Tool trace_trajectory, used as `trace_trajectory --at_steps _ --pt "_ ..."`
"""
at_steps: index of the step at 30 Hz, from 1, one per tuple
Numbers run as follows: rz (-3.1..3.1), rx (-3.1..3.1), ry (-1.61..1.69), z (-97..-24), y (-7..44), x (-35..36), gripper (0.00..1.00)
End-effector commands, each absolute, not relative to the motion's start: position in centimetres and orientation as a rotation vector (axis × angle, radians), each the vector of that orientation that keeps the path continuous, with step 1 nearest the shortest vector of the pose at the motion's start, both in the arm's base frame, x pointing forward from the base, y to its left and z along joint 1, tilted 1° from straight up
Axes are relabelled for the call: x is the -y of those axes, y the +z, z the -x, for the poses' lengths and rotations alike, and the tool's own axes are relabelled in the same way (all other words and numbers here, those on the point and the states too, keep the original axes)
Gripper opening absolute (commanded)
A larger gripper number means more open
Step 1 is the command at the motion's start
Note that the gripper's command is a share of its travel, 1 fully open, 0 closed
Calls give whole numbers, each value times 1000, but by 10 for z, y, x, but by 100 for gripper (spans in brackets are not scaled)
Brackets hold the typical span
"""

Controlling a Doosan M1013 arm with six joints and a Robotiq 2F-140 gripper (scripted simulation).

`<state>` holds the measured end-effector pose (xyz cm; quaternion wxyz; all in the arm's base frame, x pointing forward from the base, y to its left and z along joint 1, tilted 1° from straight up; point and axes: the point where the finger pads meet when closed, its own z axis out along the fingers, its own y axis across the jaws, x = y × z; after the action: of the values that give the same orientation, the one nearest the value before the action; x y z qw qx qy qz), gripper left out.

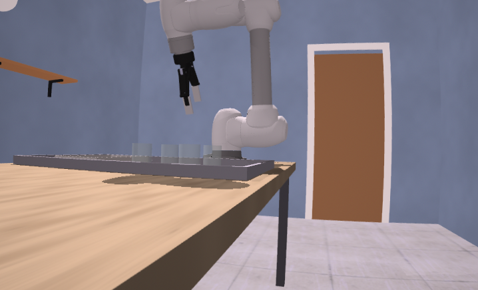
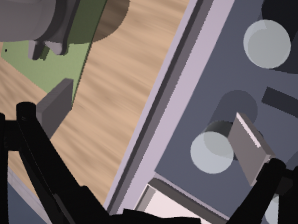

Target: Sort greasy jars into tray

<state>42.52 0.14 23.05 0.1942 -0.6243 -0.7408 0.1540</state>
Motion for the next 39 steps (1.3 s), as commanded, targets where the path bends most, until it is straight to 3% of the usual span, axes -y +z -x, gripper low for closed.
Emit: trace_trajectory --at_steps 1,39 --pt "1729 2117 423 -431 233 0 100" --pt "1081 2655 282 -472 224 -7 100"
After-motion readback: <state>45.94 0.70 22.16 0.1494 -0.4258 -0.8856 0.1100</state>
